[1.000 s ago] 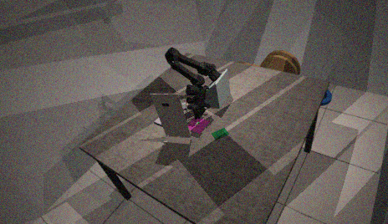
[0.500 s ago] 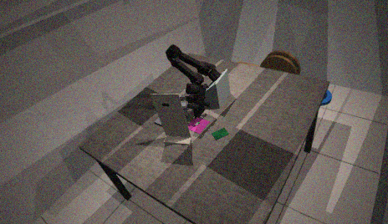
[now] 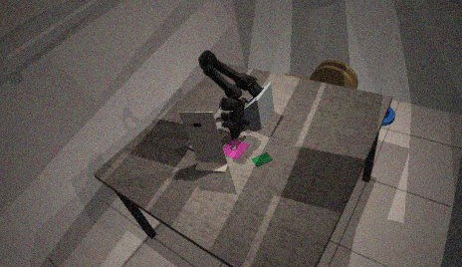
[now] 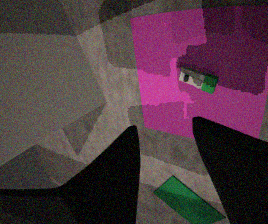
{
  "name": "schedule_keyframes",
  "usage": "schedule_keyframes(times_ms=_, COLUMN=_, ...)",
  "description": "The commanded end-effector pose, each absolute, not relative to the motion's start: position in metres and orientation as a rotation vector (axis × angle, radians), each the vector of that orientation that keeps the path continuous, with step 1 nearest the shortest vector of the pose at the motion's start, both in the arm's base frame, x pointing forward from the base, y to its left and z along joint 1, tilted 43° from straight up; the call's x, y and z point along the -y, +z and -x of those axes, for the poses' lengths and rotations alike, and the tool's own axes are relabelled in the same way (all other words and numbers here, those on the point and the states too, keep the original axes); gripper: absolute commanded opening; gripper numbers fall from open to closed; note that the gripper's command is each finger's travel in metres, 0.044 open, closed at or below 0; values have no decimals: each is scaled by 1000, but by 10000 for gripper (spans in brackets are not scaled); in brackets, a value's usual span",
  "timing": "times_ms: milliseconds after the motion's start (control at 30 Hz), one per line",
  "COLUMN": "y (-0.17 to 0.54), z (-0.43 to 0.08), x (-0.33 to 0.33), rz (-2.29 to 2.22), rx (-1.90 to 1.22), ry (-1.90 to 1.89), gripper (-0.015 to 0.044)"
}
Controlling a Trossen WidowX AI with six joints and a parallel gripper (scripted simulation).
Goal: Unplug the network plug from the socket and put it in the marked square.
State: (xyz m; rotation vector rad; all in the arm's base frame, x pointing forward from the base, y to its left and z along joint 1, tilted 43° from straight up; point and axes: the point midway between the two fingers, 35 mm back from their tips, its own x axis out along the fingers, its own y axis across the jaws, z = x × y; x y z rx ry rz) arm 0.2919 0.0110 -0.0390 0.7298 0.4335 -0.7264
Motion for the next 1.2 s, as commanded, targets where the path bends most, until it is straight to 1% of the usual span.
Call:
schedule_keyframes(times_ms=0, y=-35, z=-292, x=-13, rz=-735, rx=-427, ry=-729, gripper=156)
schedule_keyframes(times_ms=1167, y=-9, z=-283, x=-35, rz=-733, rx=-423, ry=-726, gripper=156)
